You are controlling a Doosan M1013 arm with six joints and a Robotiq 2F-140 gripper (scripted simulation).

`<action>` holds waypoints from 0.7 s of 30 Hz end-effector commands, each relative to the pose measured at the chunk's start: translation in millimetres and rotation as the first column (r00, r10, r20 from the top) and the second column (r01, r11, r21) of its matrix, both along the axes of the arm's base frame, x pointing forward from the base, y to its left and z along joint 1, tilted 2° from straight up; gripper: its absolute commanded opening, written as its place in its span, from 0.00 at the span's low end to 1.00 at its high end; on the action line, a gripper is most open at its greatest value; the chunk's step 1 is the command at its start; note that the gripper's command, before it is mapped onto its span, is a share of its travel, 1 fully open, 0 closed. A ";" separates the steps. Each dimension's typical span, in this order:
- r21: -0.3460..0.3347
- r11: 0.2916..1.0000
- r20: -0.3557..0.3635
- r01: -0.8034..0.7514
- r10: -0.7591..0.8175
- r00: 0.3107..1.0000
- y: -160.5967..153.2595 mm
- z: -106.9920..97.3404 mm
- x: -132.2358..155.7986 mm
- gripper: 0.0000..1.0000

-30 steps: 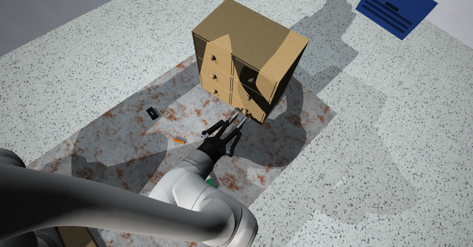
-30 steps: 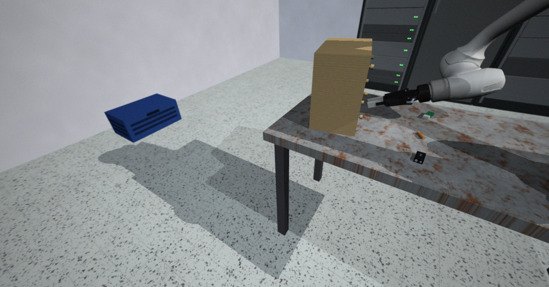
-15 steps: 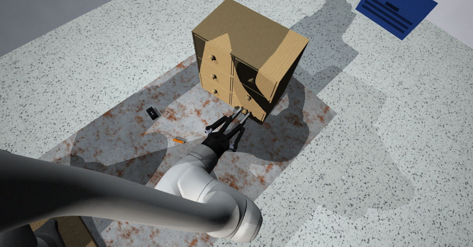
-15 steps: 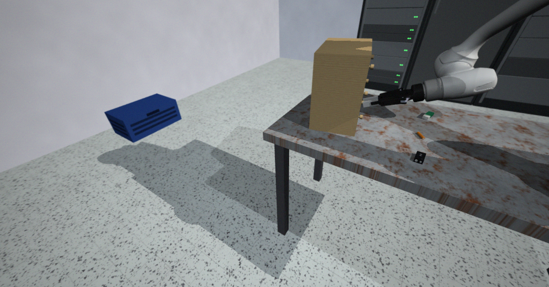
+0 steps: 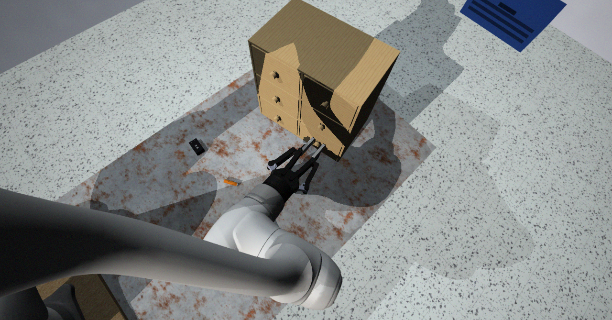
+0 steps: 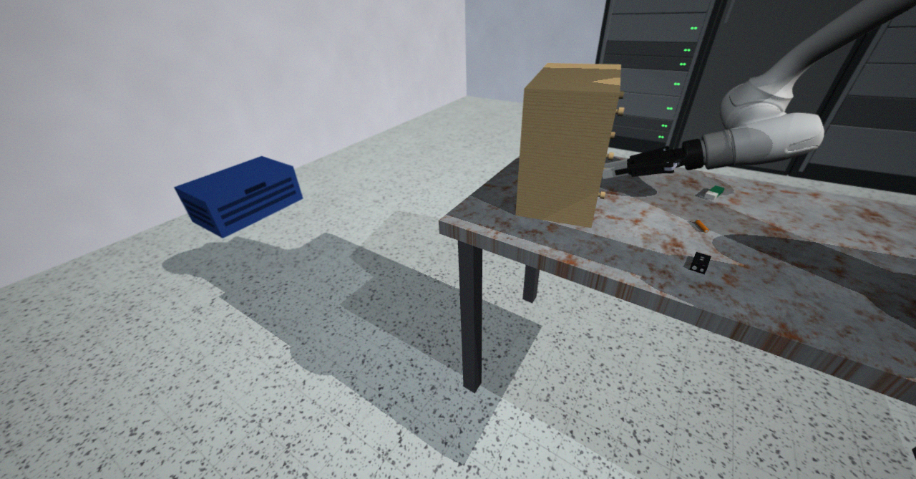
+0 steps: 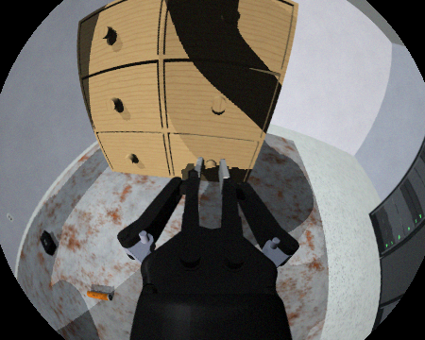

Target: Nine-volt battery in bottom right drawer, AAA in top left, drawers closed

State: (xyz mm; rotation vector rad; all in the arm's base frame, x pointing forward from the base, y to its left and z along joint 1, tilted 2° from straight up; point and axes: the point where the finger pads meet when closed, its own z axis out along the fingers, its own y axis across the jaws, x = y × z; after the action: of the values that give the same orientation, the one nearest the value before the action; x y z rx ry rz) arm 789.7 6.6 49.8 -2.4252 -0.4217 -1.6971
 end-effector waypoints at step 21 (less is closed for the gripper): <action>0.000 1.000 0.000 0.000 0.000 1.000 0.0 0.2 0.1 0.08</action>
State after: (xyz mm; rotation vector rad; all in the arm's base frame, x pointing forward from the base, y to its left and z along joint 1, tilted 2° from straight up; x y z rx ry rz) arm 789.8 6.6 49.8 -2.4251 -0.4217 -1.6971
